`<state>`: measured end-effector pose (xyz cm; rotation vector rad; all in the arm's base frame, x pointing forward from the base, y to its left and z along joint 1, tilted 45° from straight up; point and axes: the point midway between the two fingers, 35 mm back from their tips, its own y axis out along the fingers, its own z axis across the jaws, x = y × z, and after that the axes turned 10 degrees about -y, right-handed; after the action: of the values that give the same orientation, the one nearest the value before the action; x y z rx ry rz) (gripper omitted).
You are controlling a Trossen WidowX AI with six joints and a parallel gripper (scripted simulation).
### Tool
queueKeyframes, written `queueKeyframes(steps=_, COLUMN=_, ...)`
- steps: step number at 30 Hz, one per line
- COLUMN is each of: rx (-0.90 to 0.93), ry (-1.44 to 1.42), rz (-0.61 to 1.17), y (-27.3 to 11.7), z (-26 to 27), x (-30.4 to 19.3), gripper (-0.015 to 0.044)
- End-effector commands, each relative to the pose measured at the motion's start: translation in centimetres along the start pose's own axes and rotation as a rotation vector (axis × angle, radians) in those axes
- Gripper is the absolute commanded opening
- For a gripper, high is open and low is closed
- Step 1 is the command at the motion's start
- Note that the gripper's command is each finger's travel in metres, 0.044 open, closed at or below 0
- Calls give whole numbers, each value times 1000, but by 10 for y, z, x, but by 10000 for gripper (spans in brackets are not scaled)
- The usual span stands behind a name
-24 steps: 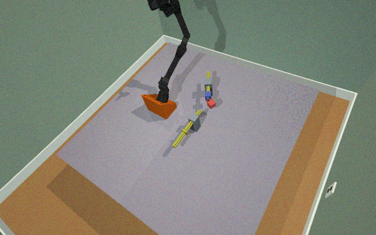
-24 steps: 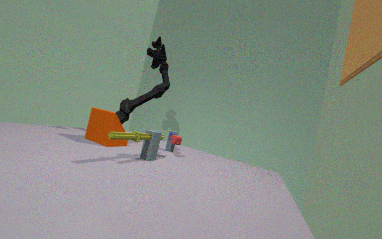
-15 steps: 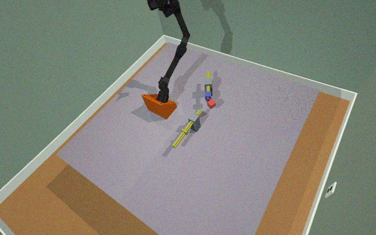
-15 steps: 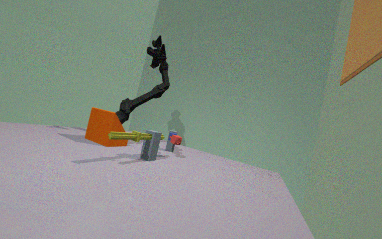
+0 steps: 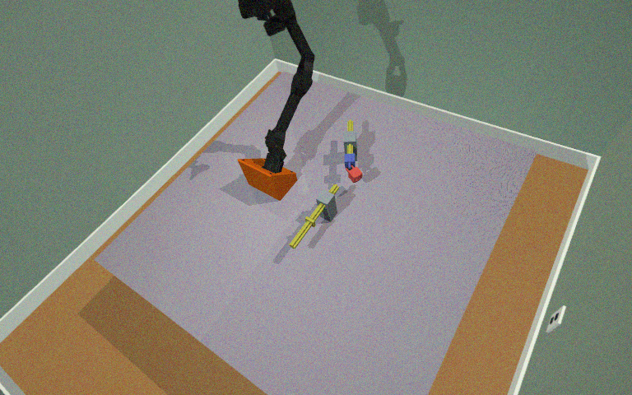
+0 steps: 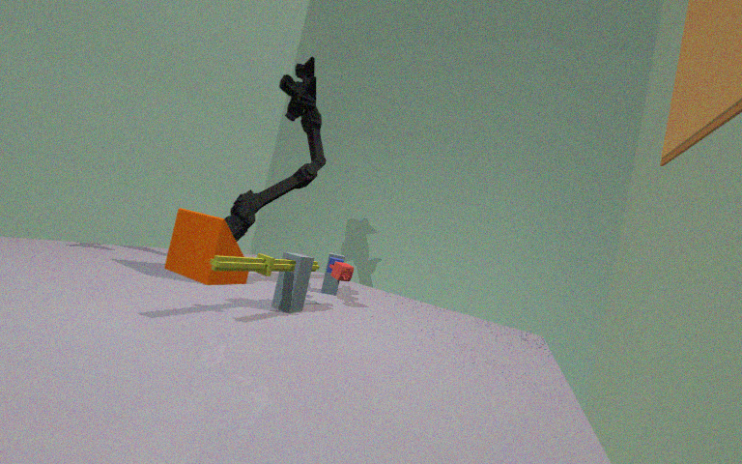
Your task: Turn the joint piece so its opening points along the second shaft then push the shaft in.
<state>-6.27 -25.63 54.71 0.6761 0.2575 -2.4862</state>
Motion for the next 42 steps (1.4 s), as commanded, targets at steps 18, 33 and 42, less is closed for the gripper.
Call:
queueKeyframes(steps=18, rx=-146, ry=-143, rz=84, y=67, z=-38, x=15, gripper=440)
queueKeyframes(steps=33, rx=-320, ry=-229, rz=176, y=127, z=-93, x=11, gripper=440)
queueKeyframes(steps=42, rx=-454, ry=-310, rz=218, y=156, z=-140, x=10, gripper=440)
